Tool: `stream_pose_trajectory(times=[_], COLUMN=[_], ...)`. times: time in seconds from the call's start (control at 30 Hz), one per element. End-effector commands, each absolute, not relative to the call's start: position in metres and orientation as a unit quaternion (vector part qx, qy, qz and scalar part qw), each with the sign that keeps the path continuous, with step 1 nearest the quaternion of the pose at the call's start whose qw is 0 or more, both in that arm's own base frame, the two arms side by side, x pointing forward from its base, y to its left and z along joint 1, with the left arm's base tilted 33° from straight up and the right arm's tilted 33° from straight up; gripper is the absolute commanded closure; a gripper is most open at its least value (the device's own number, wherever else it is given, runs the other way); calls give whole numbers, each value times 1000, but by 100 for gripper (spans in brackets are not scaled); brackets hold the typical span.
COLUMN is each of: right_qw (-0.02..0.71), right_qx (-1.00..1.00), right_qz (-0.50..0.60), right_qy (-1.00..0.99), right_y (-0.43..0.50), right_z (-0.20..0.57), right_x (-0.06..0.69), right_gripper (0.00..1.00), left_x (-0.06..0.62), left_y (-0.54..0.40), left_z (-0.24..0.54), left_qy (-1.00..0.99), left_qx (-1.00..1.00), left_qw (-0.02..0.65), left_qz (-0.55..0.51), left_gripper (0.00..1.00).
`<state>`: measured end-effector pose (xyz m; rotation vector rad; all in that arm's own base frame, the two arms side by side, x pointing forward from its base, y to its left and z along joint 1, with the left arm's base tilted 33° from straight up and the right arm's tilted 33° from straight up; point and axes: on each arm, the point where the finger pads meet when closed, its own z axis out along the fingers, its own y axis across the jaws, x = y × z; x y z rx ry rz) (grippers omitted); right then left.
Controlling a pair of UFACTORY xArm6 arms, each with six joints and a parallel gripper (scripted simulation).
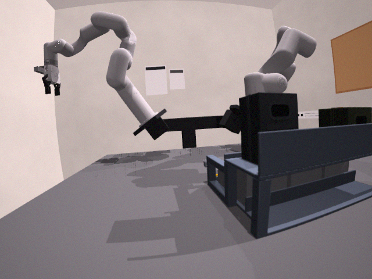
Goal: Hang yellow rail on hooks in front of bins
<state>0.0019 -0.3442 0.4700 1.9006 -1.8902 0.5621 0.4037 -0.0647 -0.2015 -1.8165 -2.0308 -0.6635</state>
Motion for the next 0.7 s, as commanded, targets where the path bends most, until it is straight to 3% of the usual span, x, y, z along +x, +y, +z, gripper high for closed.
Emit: stream_pose_trajectory(times=[0.0,0.67], right_qw=[201,201], right_qx=[680,680], right_qz=[202,202], right_qy=[-676,-676], right_y=[-344,-344], right_z=[472,472], right_x=[2,2], right_gripper=[0,0], left_x=[406,406], left_y=[-64,-59], left_z=[-203,-211], left_qy=[-714,-714], left_qx=[-639,-639], left_qw=[166,166], left_qz=[-234,-234], left_gripper=[61,61])
